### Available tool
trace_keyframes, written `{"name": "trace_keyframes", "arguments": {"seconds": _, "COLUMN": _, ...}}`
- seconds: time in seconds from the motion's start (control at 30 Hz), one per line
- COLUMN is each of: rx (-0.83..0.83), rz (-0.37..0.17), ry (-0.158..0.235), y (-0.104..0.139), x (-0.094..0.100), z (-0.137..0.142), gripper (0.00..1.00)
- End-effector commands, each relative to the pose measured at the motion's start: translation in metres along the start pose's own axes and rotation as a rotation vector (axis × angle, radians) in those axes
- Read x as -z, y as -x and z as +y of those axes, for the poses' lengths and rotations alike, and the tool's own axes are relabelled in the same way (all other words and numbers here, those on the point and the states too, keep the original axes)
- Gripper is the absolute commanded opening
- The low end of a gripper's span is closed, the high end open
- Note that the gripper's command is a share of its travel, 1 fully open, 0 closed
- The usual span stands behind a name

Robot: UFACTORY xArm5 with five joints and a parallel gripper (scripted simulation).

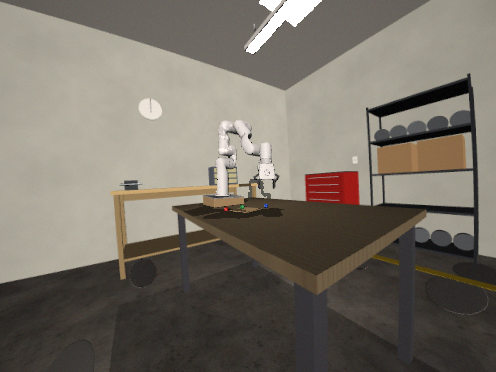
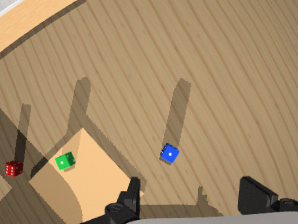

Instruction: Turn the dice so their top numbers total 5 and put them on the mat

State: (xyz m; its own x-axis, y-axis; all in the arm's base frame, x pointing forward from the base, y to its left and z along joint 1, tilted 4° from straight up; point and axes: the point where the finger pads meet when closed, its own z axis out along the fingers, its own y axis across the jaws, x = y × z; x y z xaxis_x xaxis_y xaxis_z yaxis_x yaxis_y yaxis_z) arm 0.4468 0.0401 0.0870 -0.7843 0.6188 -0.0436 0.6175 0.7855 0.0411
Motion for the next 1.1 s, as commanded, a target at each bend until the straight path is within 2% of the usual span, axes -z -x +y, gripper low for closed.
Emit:
{"name": "trace_keyframes", "arguments": {"seconds": 0.0, "rx": -0.160, "rz": -0.003, "ry": 0.003, "y": 0.001, "x": -0.001, "z": 0.000, "gripper": 1.00}}
{"name": "trace_keyframes", "arguments": {"seconds": 0.1, "rx": -0.206, "rz": -0.003, "ry": 0.004, "y": 0.000, "x": -0.002, "z": 0.000, "gripper": 1.00}}
{"name": "trace_keyframes", "arguments": {"seconds": 0.17, "rx": -0.319, "rz": -0.003, "ry": 0.004, "y": 0.000, "x": -0.003, "z": 0.000, "gripper": 1.00}}
{"name": "trace_keyframes", "arguments": {"seconds": 0.6, "rx": -0.729, "rz": -0.002, "ry": 0.004, "y": -0.001, "x": -0.010, "z": -0.001, "gripper": 1.00}}
{"name": "trace_keyframes", "arguments": {"seconds": 0.7, "rx": -0.733, "rz": -0.002, "ry": 0.004, "y": -0.001, "x": -0.010, "z": -0.001, "gripper": 1.00}}
{"name": "trace_keyframes", "arguments": {"seconds": 0.77, "rx": -0.868, "rz": -0.002, "ry": 0.004, "y": -0.002, "x": -0.012, "z": -0.002, "gripper": 1.00}}
{"name": "trace_keyframes", "arguments": {"seconds": 1.07, "rx": -1.144, "rz": -0.001, "ry": 0.005, "y": -0.003, "x": -0.016, "z": -0.003, "gripper": 1.00}}
